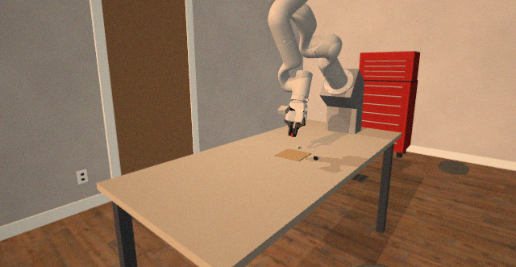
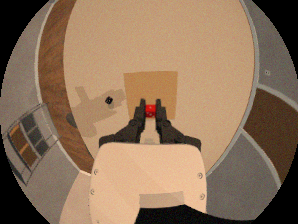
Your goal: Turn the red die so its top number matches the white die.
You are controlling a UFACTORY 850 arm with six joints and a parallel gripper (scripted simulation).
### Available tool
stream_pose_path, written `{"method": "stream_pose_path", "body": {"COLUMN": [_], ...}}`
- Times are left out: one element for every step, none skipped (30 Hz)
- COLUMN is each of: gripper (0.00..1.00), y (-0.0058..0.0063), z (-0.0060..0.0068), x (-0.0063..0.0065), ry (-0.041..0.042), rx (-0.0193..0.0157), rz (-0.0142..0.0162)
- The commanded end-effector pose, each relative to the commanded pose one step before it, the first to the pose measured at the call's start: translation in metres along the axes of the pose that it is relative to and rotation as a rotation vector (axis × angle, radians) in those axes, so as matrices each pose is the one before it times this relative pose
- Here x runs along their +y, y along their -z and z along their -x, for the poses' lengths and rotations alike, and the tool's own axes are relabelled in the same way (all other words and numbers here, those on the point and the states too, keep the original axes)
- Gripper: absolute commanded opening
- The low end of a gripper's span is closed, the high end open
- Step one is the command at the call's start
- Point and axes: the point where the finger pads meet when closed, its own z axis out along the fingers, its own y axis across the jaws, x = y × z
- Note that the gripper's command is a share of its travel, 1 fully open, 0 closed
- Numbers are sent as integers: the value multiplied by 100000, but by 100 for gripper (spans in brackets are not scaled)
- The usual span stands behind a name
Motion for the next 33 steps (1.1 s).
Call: {"method": "stream_pose_path", "body": {"gripper": [11, 11, 11, 11, 11, 11, 11, 11, 11, 11, 11, 11, 11, 11, 11, 11, 11, 11, 11, 11, 11, 11, 11, 11, 11, 11, 11, 11, 11, 11, 11, 11, 11], "y": [-248, -48, 43, 127, -34, -1, -8, 37, 22, 112, -22, -22, 0, 14, 36, 0, 0, 45, 45, 37, 26, 15, 6, 1, -1, -6, -16, -29, -45, -63, -81, -102, 0], "z": [115, 58, 55, 44, 28, 10, 49, 37, 13, 47, 25, 27, 2, 32, 31, 0, 0, 27, 21, 15, 10, 5, 2, 0, 1, 7, 19, 34, 54, 75, 98, 124, 0], "x": [12, -8, -10, -11, -6, -2, -8, -6, -2, -8, -7, -6, 0, -6, -5, 0, 0, -4, -3, -2, -1, -1, 0, 0, 0, 0, 0, 0, 0, 0, 0, 0, 0], "ry": [2, 9, 1, -7, 5, 1, 5, 0, -1, -4, 5, 4, 0, 2, 0, 0, 0, -1, -1, -1, -1, -1, 0, 0, 0, 0, 0, 0, 0, 0, 0, 0, 0], "rx": [10069, 4229, 4177, 4073, 2986, 995, 3792, 2605, 942, 3263, 3135, 2645, 176, 2433, 2035, 0, 0, 1638, 1254, 896, 578, 315, 123, 18, 0, 1, 2, 4, 6, 8, 10, 9, 0], "rz": [1, 14, 3, -7, 7, 1, 7, 2, 0, -1, 4, 4, 0, 3, 2, 0, 0, 1, 1, 1, 0, 0, 0, 0, 0, 0, 0, 0, 0, 0, 0, 0, 0]}}
